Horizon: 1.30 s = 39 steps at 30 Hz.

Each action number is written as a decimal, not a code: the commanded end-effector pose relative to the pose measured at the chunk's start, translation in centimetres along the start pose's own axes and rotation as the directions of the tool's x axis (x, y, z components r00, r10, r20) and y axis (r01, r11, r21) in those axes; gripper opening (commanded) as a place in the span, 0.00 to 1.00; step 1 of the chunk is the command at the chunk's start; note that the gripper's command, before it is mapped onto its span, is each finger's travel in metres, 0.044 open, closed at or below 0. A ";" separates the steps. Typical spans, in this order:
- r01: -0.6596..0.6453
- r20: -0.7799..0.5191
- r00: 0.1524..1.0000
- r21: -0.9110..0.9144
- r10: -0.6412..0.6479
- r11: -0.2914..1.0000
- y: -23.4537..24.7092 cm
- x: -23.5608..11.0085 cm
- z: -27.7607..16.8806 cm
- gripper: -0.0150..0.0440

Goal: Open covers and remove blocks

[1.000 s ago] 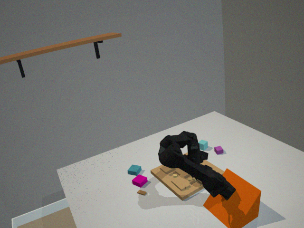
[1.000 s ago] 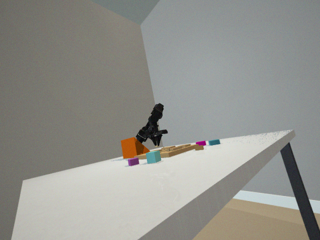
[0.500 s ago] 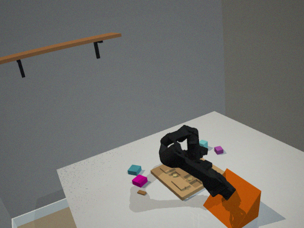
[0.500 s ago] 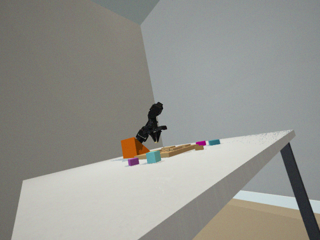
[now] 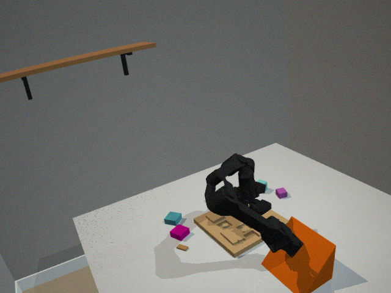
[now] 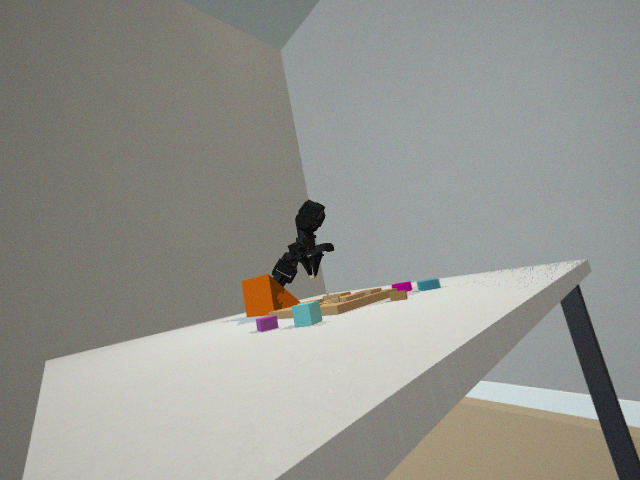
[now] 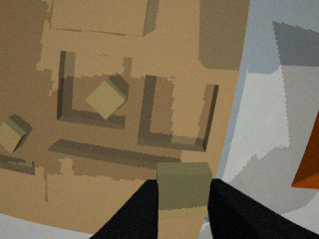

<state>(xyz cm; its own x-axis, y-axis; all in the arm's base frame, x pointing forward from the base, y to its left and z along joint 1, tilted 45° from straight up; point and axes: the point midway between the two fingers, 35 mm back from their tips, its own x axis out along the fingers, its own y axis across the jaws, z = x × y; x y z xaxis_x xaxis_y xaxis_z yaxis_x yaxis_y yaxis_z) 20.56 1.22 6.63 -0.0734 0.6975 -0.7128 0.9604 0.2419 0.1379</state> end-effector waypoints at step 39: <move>-0.004 0.025 1.000 -0.002 0.004 1.000 6.5 -0.3 -12.3 0.39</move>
<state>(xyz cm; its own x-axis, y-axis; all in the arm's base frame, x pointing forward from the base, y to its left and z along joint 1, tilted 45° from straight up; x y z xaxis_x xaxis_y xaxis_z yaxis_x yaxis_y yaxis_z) 23.67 9.69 15.04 -0.0621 0.6745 -0.7356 0.9604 0.2410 0.1399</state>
